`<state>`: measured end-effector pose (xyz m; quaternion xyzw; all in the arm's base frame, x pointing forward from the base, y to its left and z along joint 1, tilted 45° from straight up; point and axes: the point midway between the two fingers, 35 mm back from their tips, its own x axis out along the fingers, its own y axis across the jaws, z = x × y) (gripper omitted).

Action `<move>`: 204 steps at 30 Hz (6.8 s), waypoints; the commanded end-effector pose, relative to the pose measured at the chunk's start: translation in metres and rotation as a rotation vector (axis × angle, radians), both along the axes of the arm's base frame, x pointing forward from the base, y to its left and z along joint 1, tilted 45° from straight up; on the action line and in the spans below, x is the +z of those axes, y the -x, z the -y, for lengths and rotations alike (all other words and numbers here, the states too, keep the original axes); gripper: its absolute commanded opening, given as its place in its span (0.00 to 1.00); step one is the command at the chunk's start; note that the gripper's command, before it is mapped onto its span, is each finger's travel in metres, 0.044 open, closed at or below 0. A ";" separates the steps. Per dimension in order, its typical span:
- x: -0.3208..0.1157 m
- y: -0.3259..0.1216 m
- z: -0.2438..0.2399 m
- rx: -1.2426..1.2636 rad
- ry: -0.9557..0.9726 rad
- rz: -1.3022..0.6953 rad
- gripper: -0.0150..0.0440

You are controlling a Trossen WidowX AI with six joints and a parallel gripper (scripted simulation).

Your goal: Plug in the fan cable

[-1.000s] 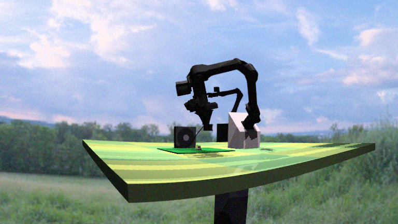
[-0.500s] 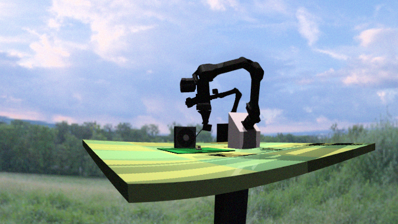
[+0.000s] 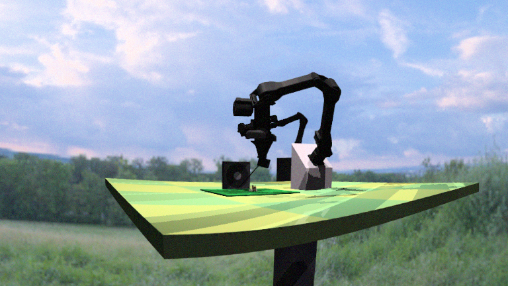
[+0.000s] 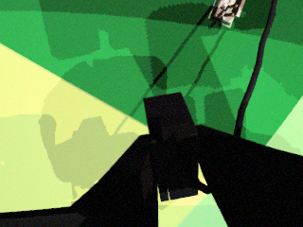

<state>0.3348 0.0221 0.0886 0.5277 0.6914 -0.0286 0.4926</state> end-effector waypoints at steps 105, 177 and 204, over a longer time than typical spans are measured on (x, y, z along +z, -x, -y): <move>-0.012 0.017 -0.037 -0.548 1.037 0.478 0.25; -0.011 0.024 -0.059 -0.666 1.043 0.579 0.25; -0.026 0.024 -0.077 -0.666 1.043 0.578 0.25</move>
